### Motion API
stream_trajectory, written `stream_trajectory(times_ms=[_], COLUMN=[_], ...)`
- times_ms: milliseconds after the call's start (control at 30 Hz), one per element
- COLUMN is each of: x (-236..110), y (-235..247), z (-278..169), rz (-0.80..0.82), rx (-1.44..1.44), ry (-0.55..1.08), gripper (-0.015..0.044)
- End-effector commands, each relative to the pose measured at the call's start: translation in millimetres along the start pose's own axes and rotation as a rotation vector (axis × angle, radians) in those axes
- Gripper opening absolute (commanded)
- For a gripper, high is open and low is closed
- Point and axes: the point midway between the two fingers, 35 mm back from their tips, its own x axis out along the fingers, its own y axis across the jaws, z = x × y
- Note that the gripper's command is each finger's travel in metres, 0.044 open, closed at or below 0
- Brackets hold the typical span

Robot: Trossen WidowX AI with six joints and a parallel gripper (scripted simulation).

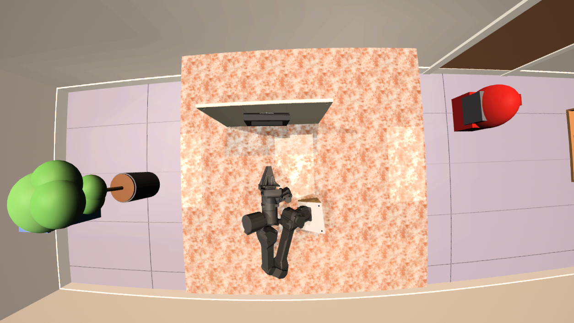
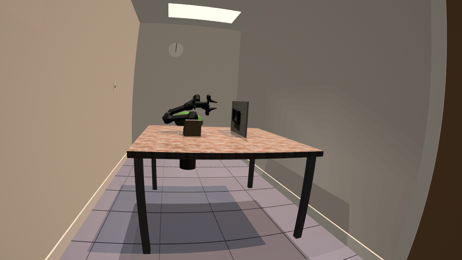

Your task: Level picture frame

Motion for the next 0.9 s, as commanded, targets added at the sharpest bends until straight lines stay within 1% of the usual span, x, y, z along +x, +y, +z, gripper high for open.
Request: stream_trajectory(times_ms=[0, 500, 667, 867], x=[0, 1, 31, 64], y=[-1, 0, -7, -34], z=[0, 0, 1, 3], rz=[-0.006, 0.0, -0.001, 0.0], rx=[0.002, -0.002, -0.061, -0.139], ry=[0.002, 0.0, 0.003, 0.009], gripper=[0.026, 0.026, 0.026, 0.026])
